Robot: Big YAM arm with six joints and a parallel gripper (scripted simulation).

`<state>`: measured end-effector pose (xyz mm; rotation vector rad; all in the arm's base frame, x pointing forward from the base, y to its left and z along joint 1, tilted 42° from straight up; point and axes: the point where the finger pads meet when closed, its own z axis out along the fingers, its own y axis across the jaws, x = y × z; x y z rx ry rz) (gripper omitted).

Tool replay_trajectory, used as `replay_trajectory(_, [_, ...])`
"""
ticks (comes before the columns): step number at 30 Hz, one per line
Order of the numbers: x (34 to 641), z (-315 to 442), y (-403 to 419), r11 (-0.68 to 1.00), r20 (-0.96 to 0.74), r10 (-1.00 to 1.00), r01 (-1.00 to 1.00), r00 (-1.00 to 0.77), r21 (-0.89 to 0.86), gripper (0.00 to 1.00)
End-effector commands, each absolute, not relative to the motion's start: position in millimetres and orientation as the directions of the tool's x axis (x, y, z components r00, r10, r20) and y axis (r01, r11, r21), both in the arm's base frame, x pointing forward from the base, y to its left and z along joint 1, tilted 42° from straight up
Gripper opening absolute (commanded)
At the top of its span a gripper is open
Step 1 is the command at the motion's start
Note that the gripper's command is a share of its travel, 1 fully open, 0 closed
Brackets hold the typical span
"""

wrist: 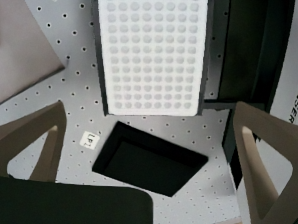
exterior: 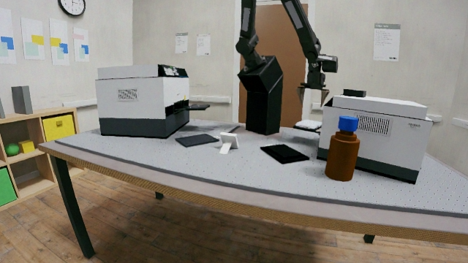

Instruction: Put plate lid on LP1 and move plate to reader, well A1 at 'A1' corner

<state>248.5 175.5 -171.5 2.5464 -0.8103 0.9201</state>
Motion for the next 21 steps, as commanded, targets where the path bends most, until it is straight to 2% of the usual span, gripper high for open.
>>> replay_trajectory(1, [253.7,-166.0,183.9,-0.790,0.664,-0.418,-0.609,0.620,0.071,1.00])
replay_trajectory(21, [261.4,-173.1,181.2,-0.791,0.663,-0.421,-0.609,0.619,0.066,1.00])
